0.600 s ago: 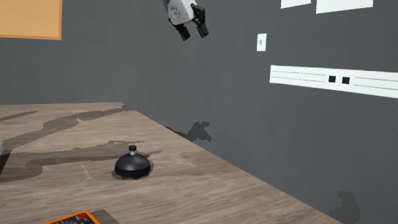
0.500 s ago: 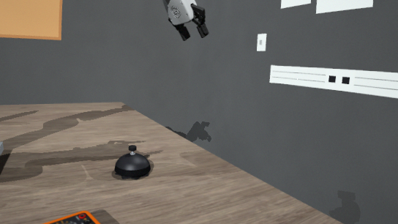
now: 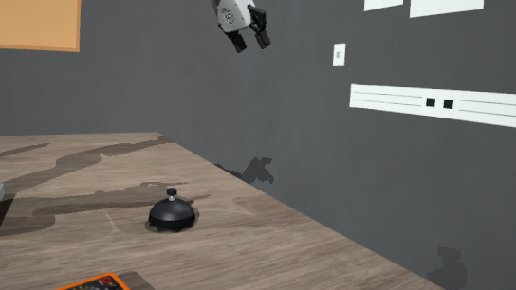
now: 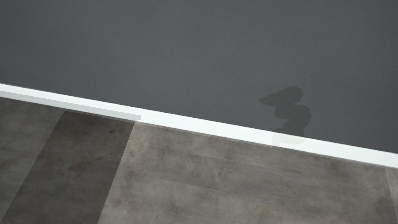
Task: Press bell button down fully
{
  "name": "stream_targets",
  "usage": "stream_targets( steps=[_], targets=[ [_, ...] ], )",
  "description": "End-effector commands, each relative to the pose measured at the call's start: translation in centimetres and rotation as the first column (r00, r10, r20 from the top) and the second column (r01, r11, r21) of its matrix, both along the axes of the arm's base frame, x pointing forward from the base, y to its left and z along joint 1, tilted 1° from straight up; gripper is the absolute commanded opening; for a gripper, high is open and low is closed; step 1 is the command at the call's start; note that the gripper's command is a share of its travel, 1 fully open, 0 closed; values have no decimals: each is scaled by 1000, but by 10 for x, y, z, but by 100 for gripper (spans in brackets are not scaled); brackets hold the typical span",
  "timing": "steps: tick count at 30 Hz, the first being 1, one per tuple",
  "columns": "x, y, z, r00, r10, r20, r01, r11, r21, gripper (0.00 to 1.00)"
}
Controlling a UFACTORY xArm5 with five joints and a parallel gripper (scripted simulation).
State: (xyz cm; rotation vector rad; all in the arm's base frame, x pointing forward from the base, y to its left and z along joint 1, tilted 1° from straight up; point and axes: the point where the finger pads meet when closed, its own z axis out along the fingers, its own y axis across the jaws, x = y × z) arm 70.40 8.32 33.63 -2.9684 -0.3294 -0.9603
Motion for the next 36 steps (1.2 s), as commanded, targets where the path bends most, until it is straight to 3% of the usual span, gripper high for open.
stream_targets(
  steps=[1,3,14,16,17,31,33,34,36],
  targets=[
    [-2,-5,-1,1000,-5,-4,5,1000,-1,100],
    [-17,-28,-23,998,-32,-62,31,999,-11,100],
    [-61,-80,-75,975,-94,-201,90,995,-33,100],
    [-61,-80,-75,975,-94,-201,90,995,-33,100],
    [-76,-94,-89,964,-112,-241,106,994,-39,100],
    [-153,-148,-150,891,-184,-415,176,983,-58,100],
    [-153,-148,-150,891,-184,-415,176,983,-58,100],
    [-172,-158,-162,870,-197,-452,190,980,-61,100],
    [-182,-162,-168,859,-203,-470,197,978,-63,100]
  ],
)
